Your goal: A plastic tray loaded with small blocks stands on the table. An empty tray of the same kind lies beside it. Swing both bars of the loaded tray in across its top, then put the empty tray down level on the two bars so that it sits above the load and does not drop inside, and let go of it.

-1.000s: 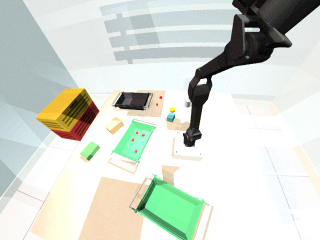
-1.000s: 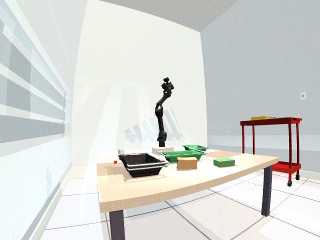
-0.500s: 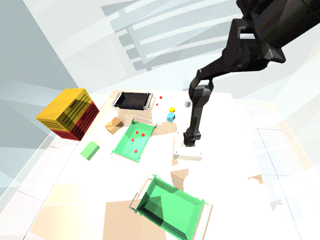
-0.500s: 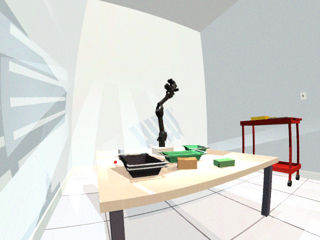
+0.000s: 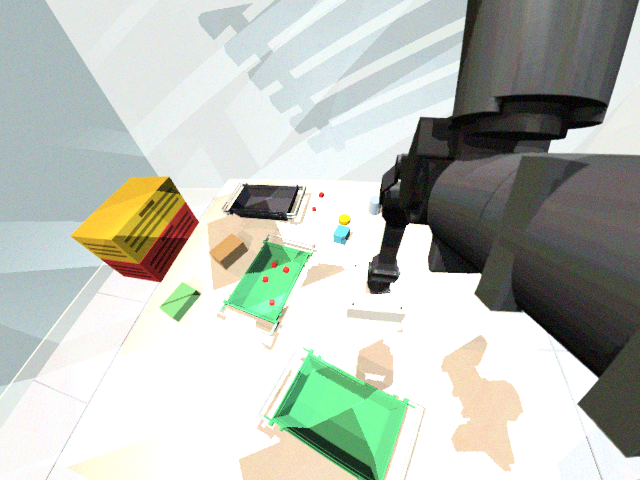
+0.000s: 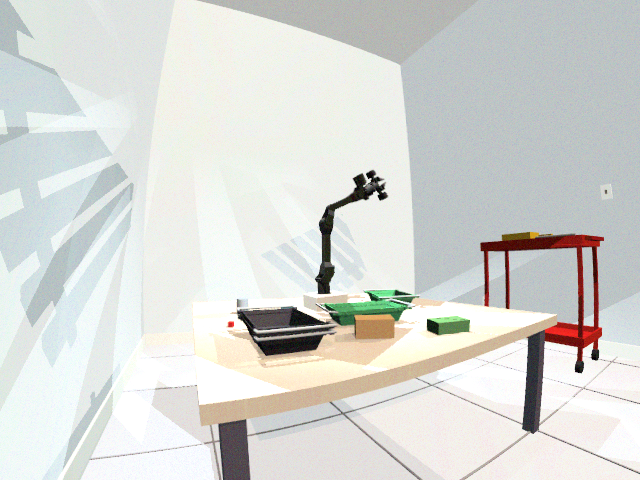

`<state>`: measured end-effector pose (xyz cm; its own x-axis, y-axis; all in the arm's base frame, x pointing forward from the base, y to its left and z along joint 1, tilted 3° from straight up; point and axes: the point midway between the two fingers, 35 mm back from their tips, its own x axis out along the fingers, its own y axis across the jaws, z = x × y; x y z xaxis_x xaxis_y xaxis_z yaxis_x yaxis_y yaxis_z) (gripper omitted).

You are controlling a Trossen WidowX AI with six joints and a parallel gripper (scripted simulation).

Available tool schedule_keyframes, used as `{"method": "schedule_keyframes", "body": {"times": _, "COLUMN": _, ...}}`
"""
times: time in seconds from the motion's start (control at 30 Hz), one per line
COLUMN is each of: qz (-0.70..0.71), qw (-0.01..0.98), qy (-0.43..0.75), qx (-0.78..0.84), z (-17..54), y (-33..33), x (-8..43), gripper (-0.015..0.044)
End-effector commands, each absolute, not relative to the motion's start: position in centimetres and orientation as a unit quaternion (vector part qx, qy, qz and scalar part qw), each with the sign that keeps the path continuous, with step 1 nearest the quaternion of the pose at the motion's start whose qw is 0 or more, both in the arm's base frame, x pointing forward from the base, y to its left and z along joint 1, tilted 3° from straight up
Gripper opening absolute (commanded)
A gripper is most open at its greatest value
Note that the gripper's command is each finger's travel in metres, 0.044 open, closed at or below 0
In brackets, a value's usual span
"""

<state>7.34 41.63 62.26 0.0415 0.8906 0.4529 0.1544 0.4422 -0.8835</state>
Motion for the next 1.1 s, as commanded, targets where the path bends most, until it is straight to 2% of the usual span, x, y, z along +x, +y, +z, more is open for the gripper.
{"method": "schedule_keyframes", "body": {"times": 0.0, "qz": 0.32, "qw": 0.565, "qy": -0.564, "qx": -0.51, "z": 57.7, "y": 44.1, "x": 12.3, "gripper": 0.0082}}
{"method": "schedule_keyframes", "body": {"times": 0.23, "qz": 0.336, "qw": 0.516, "qy": -0.461, "qx": -0.639, "z": 49.5, "y": 45.7, "x": 21.5, "gripper": 0.0082}}
{"method": "schedule_keyframes", "body": {"times": 0.5, "qz": 0.369, "qw": 0.444, "qy": -0.328, "qx": -0.748, "z": 39.4, "y": 43.5, "x": 31.5, "gripper": 0.0082}}
{"method": "schedule_keyframes", "body": {"times": 0.83, "qz": 0.441, "qw": 0.337, "qy": -0.15, "qx": -0.818, "z": 26.7, "y": 35.7, "x": 40.8, "gripper": 0.0082}}
{"method": "schedule_keyframes", "body": {"times": 1.07, "qz": 0.512, "qw": 0.255, "qy": -0.026, "qx": -0.82, "z": 18.3, "y": 27.3, "x": 44.6, "gripper": 0.0082}}
